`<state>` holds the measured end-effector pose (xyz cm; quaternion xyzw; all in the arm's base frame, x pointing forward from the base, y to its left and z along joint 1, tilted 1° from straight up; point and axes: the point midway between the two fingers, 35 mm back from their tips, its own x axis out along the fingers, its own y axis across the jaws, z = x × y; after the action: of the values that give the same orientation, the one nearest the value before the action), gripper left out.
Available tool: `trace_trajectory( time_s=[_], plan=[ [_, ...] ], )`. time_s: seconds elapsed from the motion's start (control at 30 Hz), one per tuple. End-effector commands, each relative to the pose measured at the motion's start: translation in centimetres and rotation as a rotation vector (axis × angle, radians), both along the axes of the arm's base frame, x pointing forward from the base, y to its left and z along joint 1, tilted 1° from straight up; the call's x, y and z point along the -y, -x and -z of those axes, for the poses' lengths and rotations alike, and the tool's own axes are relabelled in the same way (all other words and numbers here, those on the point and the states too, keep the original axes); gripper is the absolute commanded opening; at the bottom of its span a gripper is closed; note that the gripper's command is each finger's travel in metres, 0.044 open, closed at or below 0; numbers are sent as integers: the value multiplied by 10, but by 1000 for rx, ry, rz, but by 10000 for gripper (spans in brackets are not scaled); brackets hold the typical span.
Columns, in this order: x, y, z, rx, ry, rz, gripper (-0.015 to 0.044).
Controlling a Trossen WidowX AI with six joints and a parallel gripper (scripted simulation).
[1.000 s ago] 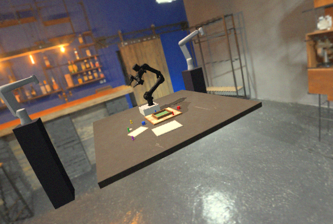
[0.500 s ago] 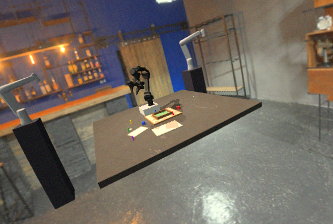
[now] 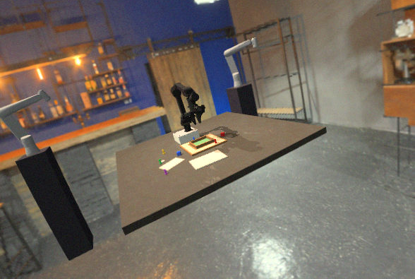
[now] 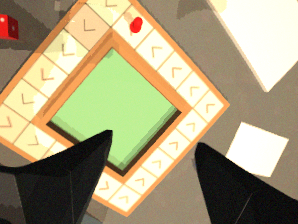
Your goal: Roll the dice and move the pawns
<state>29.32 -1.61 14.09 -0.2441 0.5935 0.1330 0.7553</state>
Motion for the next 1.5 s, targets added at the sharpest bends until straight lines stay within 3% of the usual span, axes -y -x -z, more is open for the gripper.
trace_trajectory(
  time_s=[0.0,0.3,1.47],
  plan=[
    [-60,-12,33,-72,-65,-24,275],
    [-184,14,113,-244,-95,-55,275],
    [-193,12,160,-247,-95,-56,275]
  ],
)
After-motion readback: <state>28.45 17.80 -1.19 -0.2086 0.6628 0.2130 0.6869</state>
